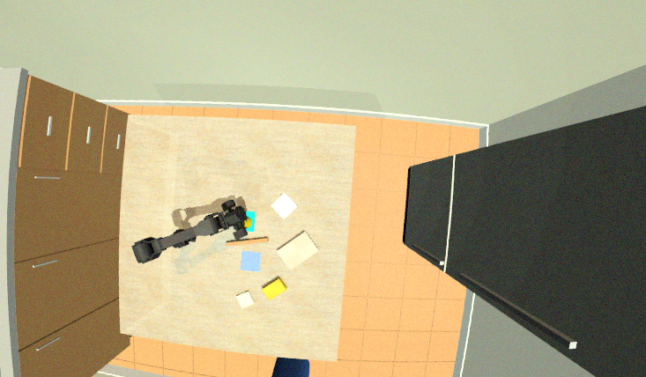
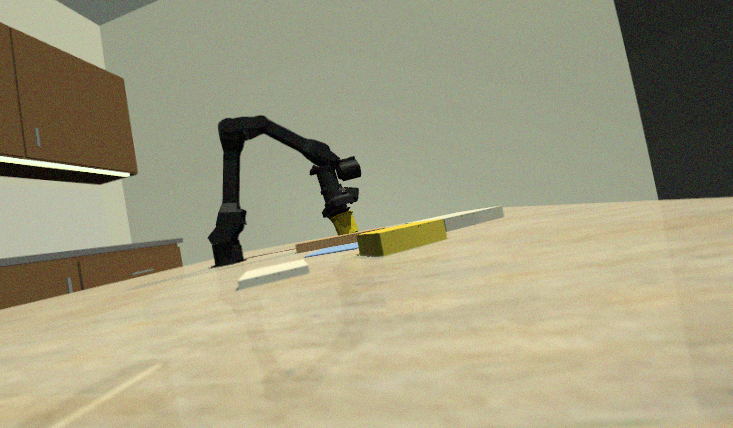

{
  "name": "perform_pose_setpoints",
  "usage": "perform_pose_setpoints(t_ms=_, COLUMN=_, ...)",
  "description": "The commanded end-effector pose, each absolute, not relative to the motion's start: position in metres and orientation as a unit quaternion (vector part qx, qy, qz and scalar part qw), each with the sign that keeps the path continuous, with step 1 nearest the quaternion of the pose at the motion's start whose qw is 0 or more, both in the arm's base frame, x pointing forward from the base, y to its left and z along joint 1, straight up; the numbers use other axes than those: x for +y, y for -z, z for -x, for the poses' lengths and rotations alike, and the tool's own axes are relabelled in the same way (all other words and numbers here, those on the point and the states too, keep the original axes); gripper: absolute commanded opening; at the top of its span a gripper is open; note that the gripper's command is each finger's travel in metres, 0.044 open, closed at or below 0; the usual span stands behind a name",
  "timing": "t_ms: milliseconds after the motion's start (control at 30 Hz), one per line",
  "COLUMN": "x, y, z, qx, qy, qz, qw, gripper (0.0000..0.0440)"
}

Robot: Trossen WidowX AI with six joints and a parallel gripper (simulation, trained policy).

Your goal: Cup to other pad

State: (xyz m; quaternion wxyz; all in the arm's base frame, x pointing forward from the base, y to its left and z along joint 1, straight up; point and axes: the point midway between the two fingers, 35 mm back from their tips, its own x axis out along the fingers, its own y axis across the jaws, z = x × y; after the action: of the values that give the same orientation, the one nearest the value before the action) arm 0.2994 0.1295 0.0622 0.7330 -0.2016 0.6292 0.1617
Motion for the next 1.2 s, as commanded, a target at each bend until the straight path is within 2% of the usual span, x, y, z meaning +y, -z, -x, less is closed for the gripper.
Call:
perform_pose_setpoints(t_ms=0, x=0.128, y=-0.061, z=-0.3, qx=0.625, qy=-0.157, qz=0.194, qw=0.739, gripper=0.0075)
perform_pose_setpoints(t_ms=167, x=0.13, y=-0.069, z=-0.306, qx=0.611, qy=-0.159, qz=0.178, qw=0.755, gripper=0.0145)
perform_pose_setpoints(t_ms=367, x=0.132, y=-0.081, z=-0.308, qx=0.592, qy=-0.168, qz=0.168, qw=0.771, gripper=0.0138)
perform_pose_setpoints(t_ms=833, x=0.13, y=-0.111, z=-0.294, qx=0.575, qy=-0.181, qz=0.14, qw=0.786, gripper=0.0192)
perform_pose_setpoints(t_ms=1033, x=0.129, y=-0.128, z=-0.292, qx=0.558, qy=-0.183, qz=0.127, qw=0.799, gripper=0.0222)
perform_pose_setpoints(t_ms=1167, x=0.128, y=-0.141, z=-0.293, qx=0.545, qy=-0.183, qz=0.121, qw=0.809, gripper=0.0278)
